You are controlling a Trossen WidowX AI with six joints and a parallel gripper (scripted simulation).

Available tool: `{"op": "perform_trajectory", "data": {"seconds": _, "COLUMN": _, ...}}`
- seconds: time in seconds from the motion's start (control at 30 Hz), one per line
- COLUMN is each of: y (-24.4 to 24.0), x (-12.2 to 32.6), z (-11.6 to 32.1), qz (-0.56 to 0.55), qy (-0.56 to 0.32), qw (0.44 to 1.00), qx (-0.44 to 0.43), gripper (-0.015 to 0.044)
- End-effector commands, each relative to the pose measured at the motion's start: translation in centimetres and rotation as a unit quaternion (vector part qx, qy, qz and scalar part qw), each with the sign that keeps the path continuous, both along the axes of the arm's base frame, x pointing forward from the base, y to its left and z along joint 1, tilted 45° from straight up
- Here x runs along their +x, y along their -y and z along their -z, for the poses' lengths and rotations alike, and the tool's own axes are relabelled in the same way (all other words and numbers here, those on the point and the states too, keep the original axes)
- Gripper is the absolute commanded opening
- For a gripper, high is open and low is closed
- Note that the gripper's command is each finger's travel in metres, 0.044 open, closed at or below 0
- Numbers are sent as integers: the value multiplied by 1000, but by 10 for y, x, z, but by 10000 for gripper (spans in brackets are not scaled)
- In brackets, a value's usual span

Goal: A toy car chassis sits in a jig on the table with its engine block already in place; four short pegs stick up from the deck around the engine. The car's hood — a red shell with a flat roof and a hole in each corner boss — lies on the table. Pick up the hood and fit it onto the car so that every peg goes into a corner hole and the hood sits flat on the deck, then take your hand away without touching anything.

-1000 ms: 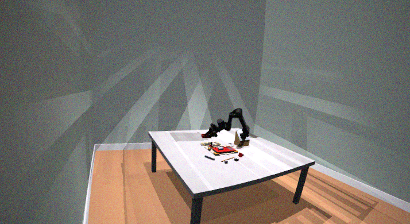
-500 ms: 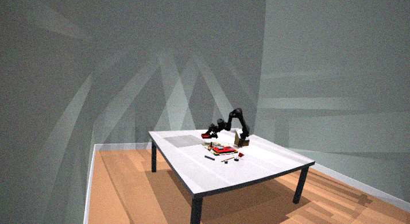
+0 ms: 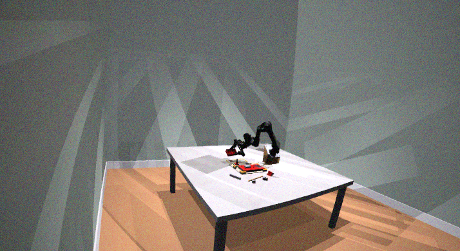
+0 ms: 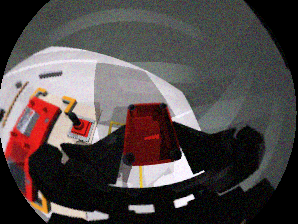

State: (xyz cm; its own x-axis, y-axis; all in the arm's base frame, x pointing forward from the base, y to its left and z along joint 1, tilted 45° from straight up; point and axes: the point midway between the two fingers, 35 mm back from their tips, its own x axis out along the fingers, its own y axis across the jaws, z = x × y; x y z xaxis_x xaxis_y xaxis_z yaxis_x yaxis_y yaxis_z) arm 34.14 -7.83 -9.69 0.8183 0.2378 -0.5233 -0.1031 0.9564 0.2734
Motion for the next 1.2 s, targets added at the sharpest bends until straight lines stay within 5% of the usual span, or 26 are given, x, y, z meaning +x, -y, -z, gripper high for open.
{"op": "perform_trajectory", "data": {"seconds": 0.0, "y": 0, "x": 1, "z": 0, "qz": -23, "qy": 11, "qw": 999, "qx": -36, "gripper": 0}}
{"op": "perform_trajectory", "data": {"seconds": 1.17, "y": 0, "x": 1, "z": 0, "qz": -198, "qy": 91, "qw": 925, "qx": -311, "gripper": 0}}
